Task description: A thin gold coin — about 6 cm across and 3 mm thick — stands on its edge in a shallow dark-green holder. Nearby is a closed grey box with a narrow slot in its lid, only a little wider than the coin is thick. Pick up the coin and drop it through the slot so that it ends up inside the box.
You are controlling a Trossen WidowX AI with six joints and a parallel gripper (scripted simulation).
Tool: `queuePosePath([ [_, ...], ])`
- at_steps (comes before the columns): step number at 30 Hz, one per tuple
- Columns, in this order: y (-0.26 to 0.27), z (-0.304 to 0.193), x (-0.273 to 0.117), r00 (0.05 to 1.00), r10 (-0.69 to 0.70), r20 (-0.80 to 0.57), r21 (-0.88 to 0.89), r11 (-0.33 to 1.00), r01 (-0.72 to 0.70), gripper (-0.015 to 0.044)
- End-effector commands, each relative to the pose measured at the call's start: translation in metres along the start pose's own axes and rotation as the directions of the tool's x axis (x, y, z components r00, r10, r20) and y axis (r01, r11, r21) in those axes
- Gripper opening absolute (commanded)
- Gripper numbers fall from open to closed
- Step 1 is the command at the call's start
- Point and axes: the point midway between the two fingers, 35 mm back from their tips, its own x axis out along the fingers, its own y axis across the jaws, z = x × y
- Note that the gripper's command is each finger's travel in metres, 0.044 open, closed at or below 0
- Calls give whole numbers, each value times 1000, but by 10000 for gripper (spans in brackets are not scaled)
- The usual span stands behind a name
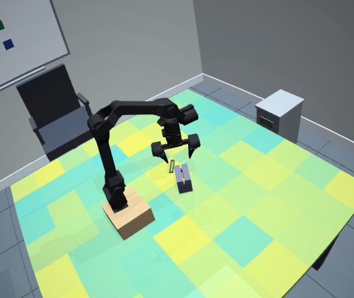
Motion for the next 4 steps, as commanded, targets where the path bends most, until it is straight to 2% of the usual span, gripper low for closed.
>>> queuePosePath([
  [1,1,-1,-2,1000,7,-2,-1,1000,-7,440],
  [4,1,-1,-2,1000,7,-2,-1,1000,-7,440],
])
